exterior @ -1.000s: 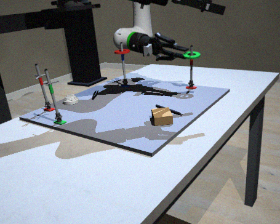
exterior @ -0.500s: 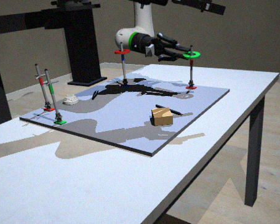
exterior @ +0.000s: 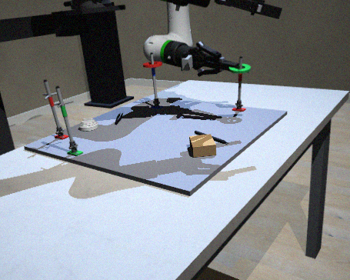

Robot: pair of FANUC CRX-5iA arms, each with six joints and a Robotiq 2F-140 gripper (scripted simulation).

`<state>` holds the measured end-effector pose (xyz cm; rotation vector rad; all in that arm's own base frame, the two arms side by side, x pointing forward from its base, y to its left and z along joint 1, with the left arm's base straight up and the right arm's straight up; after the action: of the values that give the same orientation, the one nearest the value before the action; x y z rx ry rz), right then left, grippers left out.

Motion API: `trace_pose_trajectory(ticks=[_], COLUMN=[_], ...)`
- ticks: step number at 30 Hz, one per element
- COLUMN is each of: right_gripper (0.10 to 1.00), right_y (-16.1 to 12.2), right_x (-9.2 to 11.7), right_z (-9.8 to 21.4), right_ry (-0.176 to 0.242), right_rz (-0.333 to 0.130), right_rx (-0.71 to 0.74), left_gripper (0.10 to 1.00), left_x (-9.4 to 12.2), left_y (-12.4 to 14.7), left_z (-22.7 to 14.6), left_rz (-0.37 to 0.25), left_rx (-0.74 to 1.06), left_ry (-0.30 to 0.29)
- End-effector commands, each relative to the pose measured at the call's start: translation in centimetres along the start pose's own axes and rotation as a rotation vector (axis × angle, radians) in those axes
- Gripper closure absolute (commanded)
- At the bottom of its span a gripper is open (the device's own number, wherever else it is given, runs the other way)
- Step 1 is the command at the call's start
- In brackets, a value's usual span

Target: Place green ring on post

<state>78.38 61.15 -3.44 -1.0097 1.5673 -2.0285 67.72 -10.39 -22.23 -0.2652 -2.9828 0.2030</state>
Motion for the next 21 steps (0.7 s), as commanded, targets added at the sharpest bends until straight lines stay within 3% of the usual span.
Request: trace_pose_trajectory(ticks=[1, 21], right_gripper=[0.098, 0.098], right_y=[-0.3, -0.3], right_x=[0.0, 0.0], right_z=[0.0, 0.0], right_ry=[0.0, 0.0], right_rz=[0.003, 0.003], right_rx=[0.001, 0.001], left_gripper=[0.999, 0.999], left_x=[0.0, 0.0], left_y=[0.0, -0.6], left_z=[-0.1, -2.3], left_rz=[0.0, -0.002], left_rx=[0.0, 0.0], left_ry=[-0.001, 0.0])
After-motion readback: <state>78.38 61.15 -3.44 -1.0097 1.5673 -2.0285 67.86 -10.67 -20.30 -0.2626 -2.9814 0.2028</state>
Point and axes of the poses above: on each arm, the point where the finger pads meet when closed, its own x axis back along the fingers, its own z axis across the jaws, y = z × x, the point moved 3 cm from there along x, back along the fingers, and after that the axes turned 15 degrees about x, right-handed, at the moved point
